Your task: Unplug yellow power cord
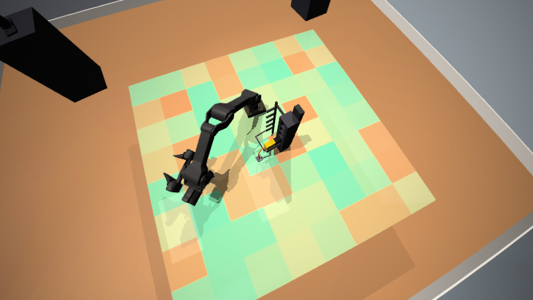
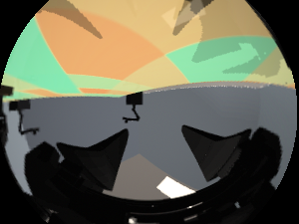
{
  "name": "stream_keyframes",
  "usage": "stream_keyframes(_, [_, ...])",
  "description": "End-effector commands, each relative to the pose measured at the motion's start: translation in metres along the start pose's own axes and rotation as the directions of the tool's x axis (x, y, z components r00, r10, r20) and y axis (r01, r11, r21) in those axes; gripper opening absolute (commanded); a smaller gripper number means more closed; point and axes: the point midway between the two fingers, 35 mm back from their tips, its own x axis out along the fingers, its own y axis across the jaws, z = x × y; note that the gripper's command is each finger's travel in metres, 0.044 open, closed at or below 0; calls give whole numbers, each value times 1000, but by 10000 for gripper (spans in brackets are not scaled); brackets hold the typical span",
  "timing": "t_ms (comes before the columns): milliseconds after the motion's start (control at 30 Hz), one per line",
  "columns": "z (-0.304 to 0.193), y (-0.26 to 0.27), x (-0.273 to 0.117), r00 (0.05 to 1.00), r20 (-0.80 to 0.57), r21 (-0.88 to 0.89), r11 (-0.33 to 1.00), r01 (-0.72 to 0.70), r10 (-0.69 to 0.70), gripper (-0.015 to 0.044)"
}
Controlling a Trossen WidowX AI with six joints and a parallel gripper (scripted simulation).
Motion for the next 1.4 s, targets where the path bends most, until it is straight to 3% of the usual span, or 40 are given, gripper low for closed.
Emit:
stream_keyframes(0, [0, 0, -2, 1000, 8, 16, 1000, 4, -4, 374])
stream_keyframes(133, [3, 4, -39, 983, 165, 320, 947, 27, -83, 269])
stream_keyframes(267, [8, 16, -86, 923, 349, 611, 786, -93, -163, 164])
stream_keyframes(433, [15, 43, -146, 795, 563, 766, 504, -399, -226, 160])
stream_keyframes(633, [19, 72, -192, 665, 708, 706, 258, -659, -240, 160])
stream_keyframes(900, [22, 123, -249, 467, 860, 460, -83, -884, -208, 160])
stream_keyframes(1067, [21, 161, -282, 334, 929, 276, -307, -911, -157, 160])
stream_keyframes(1267, [17, 212, -316, 174, 982, 106, -571, -814, -67, 160])
stream_keyframes(1367, [17, 217, -319, 159, 986, 95, -595, -798, -56, 160])
